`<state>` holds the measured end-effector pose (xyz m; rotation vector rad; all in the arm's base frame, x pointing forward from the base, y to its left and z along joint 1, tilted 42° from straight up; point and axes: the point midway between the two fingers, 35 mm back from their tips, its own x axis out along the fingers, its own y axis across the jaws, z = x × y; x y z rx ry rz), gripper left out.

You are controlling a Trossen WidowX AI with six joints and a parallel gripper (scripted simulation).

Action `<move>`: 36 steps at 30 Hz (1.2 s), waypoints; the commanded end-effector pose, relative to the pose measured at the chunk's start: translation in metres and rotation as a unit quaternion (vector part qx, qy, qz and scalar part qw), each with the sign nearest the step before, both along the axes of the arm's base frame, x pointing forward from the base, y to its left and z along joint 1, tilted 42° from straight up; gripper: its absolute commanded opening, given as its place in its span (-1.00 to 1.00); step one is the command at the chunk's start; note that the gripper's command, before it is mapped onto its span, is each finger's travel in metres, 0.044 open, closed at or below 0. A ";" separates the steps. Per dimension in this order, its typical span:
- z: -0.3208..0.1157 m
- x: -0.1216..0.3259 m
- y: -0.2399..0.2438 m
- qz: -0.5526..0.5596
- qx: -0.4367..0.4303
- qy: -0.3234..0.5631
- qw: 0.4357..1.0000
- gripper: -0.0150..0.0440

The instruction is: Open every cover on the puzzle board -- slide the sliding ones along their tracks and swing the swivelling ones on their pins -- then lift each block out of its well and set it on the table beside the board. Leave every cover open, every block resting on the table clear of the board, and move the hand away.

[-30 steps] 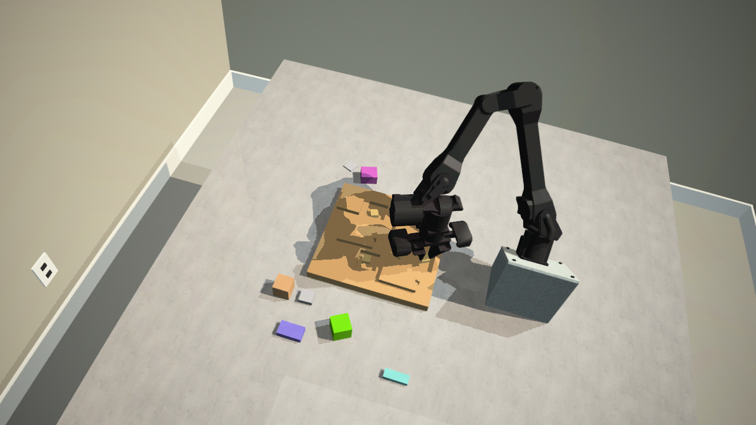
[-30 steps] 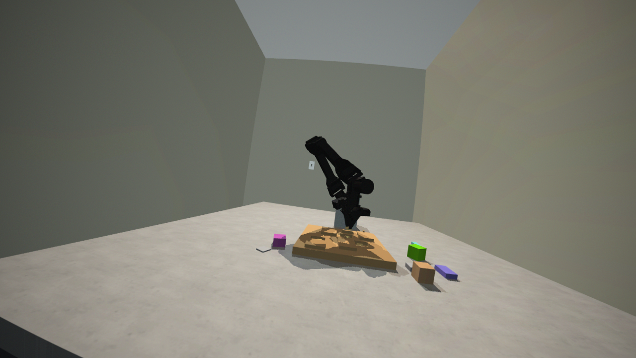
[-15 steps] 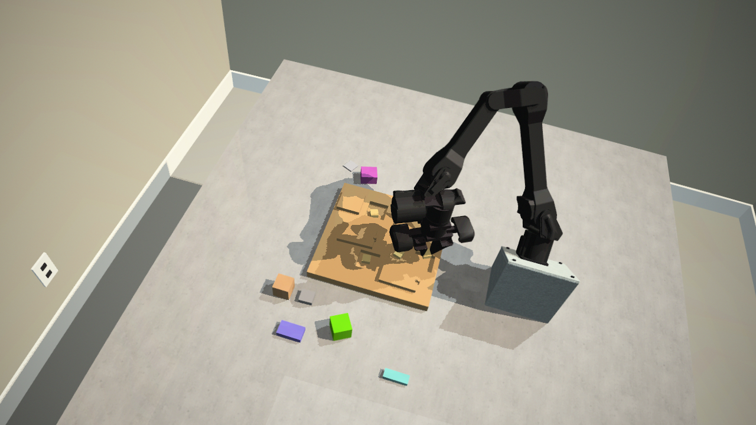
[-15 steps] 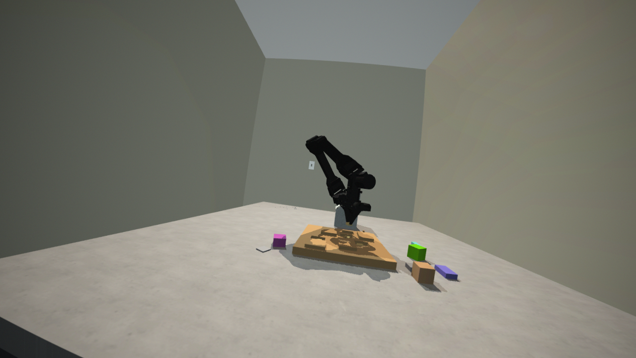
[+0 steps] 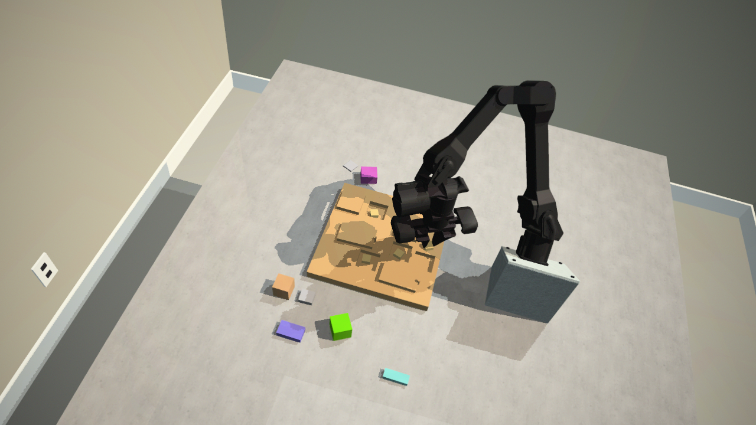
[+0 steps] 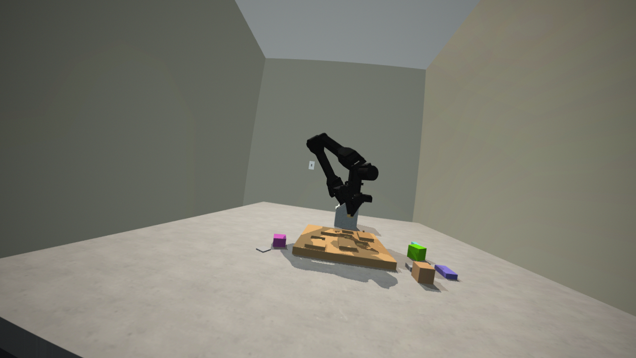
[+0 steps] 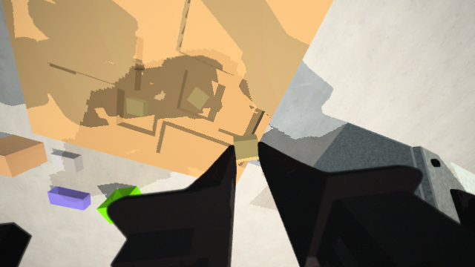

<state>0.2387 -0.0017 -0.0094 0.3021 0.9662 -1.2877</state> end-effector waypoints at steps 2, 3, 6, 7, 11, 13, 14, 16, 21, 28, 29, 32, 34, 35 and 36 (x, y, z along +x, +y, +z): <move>0.010 0.001 0.009 0.000 0.003 -0.004 1.000 -0.22; 0.012 0.000 0.011 0.000 0.003 -0.004 1.000 -0.22; 0.010 0.004 0.014 0.000 0.003 -0.004 1.000 -0.22; 0.008 0.006 0.017 0.000 0.004 -0.004 1.000 -0.22; 0.002 0.014 0.028 0.000 0.005 -0.004 1.000 -0.22; -0.001 0.018 0.033 0.000 0.006 -0.005 1.000 -0.22; -0.003 0.020 0.036 0.000 0.006 -0.005 1.000 -0.22; -0.006 0.024 0.042 0.000 0.007 -0.005 1.000 -0.22; -0.016 0.033 0.055 0.001 0.008 -0.005 1.000 -0.22; -0.031 0.043 0.075 0.001 0.009 -0.006 1.000 -0.22; -0.033 0.044 0.078 0.001 0.010 -0.006 1.000 -0.22; -0.040 0.048 0.086 0.001 0.010 -0.006 1.000 -0.22; -0.045 0.050 0.092 0.001 0.010 -0.006 1.000 -0.22; -0.047 0.051 0.095 0.001 0.010 -0.006 1.000 -0.22; -0.050 0.051 0.098 0.001 0.010 -0.006 1.000 -0.22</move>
